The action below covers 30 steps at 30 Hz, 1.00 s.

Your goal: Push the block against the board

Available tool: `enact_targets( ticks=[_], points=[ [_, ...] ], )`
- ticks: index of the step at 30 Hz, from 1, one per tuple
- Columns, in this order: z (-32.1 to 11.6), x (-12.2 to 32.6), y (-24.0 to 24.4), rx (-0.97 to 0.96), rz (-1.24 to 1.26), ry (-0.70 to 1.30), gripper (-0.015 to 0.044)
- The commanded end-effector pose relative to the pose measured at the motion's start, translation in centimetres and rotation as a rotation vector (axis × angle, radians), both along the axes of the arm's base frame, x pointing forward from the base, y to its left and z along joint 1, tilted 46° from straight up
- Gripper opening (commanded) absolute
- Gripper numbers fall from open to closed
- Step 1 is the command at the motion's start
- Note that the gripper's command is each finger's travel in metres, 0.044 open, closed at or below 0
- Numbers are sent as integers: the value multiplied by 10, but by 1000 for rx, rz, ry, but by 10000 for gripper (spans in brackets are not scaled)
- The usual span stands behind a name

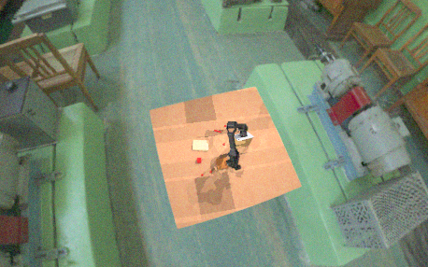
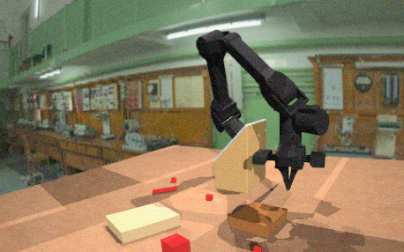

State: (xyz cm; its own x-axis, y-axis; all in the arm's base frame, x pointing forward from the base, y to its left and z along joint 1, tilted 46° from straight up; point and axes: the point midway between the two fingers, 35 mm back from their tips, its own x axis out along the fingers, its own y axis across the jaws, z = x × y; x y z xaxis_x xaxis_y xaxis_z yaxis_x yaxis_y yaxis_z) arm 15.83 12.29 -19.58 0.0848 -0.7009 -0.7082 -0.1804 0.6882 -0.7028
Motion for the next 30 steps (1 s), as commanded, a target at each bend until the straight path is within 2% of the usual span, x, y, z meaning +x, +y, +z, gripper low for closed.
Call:
enact_targets(
  ticks=[1,7,12,30],
  points=[
    [-2,18,5,14,-80,-84,0],
    [-4,21,4,16,-99,-103,0],
    [-41,25,-33,21,-159,-163,0],
    [-40,43,-30,24,-158,-163,0]
  ],
)
